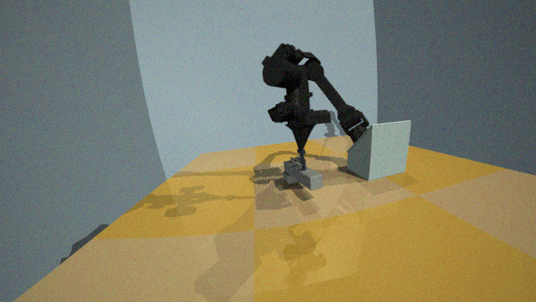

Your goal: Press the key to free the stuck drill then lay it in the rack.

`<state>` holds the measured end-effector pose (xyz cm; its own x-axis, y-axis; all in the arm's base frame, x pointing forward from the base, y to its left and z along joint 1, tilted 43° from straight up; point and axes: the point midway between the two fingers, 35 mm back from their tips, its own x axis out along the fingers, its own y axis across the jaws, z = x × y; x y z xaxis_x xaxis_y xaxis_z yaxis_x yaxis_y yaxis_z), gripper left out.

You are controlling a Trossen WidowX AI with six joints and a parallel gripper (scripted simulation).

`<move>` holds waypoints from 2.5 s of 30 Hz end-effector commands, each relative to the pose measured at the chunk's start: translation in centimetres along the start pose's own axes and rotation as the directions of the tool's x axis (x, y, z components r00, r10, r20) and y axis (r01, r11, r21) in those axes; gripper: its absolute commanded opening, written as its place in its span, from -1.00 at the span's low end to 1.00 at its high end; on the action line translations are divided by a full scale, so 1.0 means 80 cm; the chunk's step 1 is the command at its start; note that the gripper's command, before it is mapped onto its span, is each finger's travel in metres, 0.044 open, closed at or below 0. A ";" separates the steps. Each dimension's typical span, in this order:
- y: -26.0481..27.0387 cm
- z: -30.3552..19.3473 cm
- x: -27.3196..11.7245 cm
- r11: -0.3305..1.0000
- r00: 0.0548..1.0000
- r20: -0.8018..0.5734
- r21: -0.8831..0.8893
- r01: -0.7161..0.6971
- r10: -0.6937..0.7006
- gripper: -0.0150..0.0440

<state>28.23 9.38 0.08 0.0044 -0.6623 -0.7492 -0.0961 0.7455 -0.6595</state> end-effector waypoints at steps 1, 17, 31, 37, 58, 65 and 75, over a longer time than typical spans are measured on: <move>0.001 -0.002 0.009 1.000 1.000 -0.016 -0.006 0.003 -0.003 -0.49; 0.002 -0.006 0.016 1.000 1.000 -0.016 -0.007 0.003 -0.003 -0.49; 0.002 -0.010 0.021 1.000 1.000 -0.016 -0.007 0.003 -0.003 -0.49; 0.002 -0.010 0.024 1.000 1.000 -0.016 -0.007 0.003 -0.003 -0.49; 0.002 -0.011 0.036 1.000 1.000 -0.016 -0.007 0.004 -0.004 -0.49; 0.002 -0.011 0.042 1.000 1.000 -0.016 -0.006 0.004 -0.004 -0.49; 0.005 -0.001 -0.016 1.000 1.000 -0.015 -0.007 0.001 -0.001 0.13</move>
<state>27.41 8.10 -1.38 -0.0330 -0.6775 -0.7348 -0.1163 0.7328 -0.6705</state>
